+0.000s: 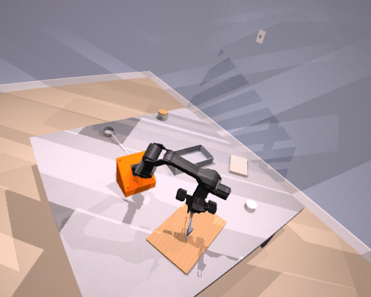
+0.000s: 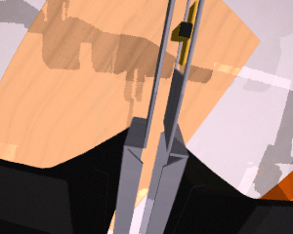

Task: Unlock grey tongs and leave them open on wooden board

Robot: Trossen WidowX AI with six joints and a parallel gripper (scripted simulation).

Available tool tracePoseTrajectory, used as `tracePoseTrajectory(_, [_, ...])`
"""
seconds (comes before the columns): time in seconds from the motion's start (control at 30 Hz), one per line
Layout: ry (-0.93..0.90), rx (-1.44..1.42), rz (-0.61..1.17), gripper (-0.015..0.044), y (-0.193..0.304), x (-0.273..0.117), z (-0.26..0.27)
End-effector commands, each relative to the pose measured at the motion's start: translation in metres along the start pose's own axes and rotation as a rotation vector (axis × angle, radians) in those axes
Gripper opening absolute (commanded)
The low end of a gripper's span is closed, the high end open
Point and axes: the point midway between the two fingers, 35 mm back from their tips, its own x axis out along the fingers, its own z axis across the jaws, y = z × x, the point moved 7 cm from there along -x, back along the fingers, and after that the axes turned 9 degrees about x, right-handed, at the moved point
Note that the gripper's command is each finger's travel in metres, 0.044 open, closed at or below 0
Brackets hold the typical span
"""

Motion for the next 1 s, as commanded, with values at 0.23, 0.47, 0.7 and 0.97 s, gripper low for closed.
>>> tracePoseTrajectory(0.23, [-0.144,-0.054,0.198,-0.015,-0.024,-0.024,0.008])
tracePoseTrajectory(0.47, [-0.144,-0.054,0.198,-0.015,-0.024,-0.024,0.008])
tracePoseTrajectory(0.7, [-0.143,-0.054,0.198,-0.015,-0.022,-0.016,0.011])
tracePoseTrajectory(0.97, [-0.143,-0.054,0.198,-0.015,-0.018,-0.004,0.015])
